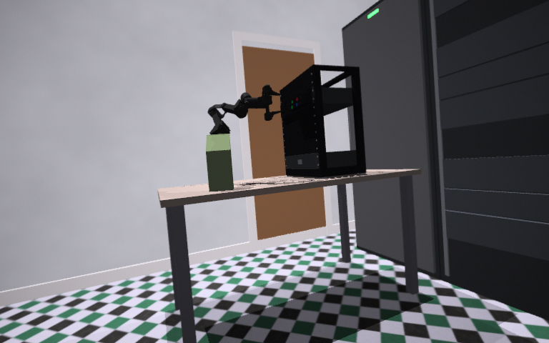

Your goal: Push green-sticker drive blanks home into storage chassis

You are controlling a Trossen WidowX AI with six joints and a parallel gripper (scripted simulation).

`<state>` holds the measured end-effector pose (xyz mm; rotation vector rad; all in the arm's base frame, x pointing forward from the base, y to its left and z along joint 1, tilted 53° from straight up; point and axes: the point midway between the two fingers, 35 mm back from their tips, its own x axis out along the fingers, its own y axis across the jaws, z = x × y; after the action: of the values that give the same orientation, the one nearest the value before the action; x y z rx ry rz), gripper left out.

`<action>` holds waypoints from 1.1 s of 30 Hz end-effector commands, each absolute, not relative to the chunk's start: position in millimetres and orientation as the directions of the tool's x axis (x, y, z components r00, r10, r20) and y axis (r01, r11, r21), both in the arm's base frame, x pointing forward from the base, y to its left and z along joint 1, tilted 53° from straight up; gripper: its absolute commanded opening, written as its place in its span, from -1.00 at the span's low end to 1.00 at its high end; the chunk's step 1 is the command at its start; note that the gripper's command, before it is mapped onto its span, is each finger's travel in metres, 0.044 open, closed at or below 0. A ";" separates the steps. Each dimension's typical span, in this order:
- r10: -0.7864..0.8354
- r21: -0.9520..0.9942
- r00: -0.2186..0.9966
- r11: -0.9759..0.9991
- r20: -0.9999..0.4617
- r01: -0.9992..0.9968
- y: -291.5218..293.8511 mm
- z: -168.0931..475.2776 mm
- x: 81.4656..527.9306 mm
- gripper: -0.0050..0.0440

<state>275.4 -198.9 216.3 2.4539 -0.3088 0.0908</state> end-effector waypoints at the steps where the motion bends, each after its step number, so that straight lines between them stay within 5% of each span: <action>1: -0.199 0.608 0.968 -0.754 0.150 -0.249 -200.2 219.4 275.3 1.00; 33: -0.199 0.608 0.968 -0.754 0.150 -0.249 -170.1 262.9 314.1 1.00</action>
<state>314.0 -169.0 258.3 2.4573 -0.3051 0.0900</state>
